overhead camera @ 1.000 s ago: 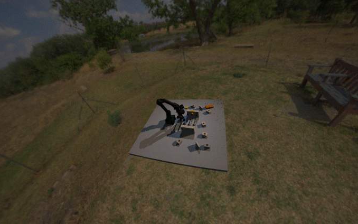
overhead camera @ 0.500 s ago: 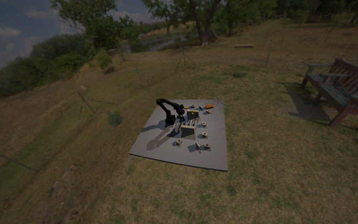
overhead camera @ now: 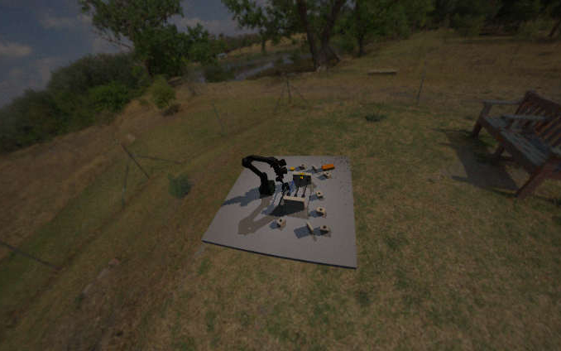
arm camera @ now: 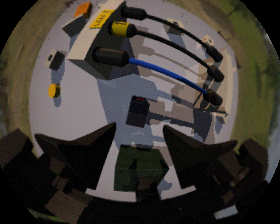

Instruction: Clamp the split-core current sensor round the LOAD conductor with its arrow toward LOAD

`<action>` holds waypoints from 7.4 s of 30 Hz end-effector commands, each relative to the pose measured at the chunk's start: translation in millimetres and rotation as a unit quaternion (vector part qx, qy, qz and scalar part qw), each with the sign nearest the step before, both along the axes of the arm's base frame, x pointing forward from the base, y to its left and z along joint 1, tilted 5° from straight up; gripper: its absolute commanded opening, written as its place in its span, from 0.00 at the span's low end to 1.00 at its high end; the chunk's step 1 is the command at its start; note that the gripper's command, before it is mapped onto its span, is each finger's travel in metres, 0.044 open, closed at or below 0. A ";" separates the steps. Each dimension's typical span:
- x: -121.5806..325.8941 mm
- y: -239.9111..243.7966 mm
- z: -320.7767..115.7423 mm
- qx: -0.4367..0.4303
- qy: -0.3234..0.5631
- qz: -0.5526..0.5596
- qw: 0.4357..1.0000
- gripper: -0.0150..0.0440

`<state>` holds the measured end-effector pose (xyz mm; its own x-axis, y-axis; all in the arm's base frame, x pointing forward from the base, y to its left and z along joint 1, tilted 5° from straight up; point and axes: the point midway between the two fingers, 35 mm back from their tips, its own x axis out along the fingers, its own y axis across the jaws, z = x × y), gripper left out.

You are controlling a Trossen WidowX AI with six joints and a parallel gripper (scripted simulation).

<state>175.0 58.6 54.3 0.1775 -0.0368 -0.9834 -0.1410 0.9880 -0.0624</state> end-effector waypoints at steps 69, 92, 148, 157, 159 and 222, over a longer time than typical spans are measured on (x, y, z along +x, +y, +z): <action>16.8 -0.3 -54.3 -0.039 0.105 0.634 0.765 0.69; 29.0 3.6 2.0 -0.037 0.107 0.635 0.764 0.25; 95.6 2.9 68.8 0.004 0.115 0.028 0.993 0.25; 110.8 1.7 67.5 0.015 0.108 -0.135 0.985 0.25; 114.1 1.4 67.1 0.017 0.106 -0.171 0.979 0.25; 178.8 -10.1 22.6 0.056 0.045 -0.776 0.626 0.25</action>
<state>354.7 49.5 85.8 -0.0362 -0.0202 -0.9991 0.9976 -0.0592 -0.0349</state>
